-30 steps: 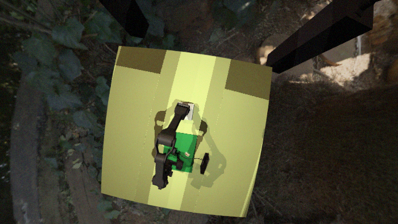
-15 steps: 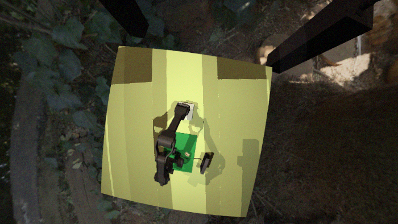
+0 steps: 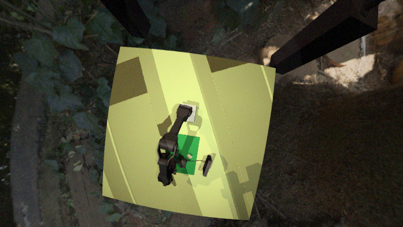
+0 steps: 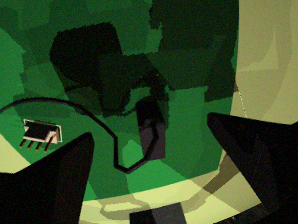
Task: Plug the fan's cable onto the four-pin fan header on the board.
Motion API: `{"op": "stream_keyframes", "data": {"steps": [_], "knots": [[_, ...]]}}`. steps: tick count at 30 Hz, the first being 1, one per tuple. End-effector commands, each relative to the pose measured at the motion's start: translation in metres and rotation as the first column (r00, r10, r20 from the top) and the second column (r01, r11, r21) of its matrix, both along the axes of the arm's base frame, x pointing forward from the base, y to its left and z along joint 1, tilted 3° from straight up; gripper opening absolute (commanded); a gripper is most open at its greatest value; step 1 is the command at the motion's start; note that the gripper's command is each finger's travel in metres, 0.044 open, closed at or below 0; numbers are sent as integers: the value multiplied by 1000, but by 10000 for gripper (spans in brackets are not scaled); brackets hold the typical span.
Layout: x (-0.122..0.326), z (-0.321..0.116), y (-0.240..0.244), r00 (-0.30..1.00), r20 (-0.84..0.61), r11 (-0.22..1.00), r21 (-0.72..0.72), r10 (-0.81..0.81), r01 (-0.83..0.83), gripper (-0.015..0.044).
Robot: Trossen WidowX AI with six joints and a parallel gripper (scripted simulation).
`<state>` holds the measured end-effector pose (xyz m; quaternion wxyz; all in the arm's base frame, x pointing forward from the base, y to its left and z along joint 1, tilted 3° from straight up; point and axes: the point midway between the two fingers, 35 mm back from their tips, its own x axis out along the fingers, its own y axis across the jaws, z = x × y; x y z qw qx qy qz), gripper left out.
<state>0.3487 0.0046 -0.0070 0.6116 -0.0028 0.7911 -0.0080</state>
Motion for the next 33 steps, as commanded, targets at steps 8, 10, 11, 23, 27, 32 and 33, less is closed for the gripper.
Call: {"op": "stream_keyframes", "data": {"steps": [8, 10, 11, 23, 27, 32, 33], "knots": [[-1, -3, 0, 1000, -2, 1000, 0, 0, 0, 309], [-1, -3, 0, 1000, -2, 1000, 0, 0, 0, 256], [-1, -3, 0, 1000, -2, 1000, 0, 0, 0, 230], [-1, -3, 0, 1000, -2, 1000, 0, 0, 0, 150], [-1, -3, 0, 1000, -2, 1000, 0, 0, 0, 123], [-1, -3, 0, 1000, -2, 1000, 0, 0, 0, 90], [-1, -3, 0, 1000, -2, 1000, 0, 0, 0, 83]]}}
